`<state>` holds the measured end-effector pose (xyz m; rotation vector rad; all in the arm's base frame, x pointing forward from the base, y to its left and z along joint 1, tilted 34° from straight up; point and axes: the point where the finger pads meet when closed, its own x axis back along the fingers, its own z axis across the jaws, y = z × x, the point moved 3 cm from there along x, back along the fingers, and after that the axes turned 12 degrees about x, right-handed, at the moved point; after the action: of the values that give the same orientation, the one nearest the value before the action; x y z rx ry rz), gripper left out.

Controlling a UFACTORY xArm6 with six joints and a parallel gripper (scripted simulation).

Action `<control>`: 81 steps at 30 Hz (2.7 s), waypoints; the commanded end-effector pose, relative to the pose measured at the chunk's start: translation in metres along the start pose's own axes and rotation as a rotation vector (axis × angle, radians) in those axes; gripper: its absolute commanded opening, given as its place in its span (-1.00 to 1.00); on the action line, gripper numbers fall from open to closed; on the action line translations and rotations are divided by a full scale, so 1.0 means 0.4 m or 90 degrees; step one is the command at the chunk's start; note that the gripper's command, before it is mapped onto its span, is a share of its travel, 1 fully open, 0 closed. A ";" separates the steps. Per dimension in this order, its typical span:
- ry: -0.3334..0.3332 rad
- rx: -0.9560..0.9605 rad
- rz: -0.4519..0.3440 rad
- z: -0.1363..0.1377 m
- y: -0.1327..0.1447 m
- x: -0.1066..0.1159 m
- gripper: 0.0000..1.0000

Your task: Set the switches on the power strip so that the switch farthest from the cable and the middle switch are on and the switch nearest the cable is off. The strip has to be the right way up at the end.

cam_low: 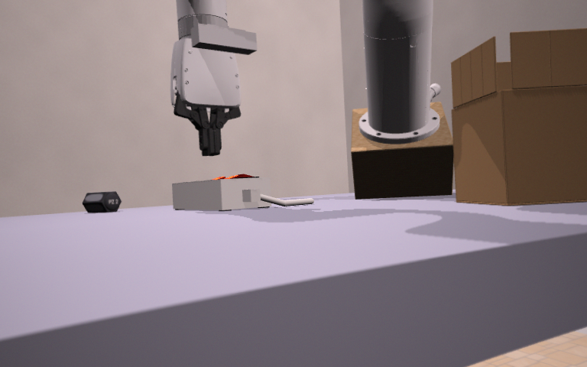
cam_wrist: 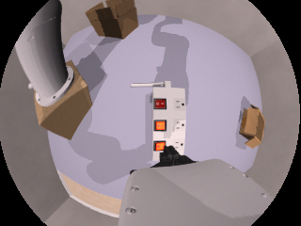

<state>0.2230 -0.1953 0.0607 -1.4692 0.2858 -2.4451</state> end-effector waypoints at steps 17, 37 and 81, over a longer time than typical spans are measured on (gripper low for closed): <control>0.001 0.001 -0.002 0.002 0.002 0.026 1.00; 0.001 0.001 -0.002 0.001 0.002 0.232 1.00; 0.001 0.001 -0.002 0.001 0.002 0.247 1.00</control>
<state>0.1792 -0.2276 0.1420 -1.4686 0.2862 -2.4453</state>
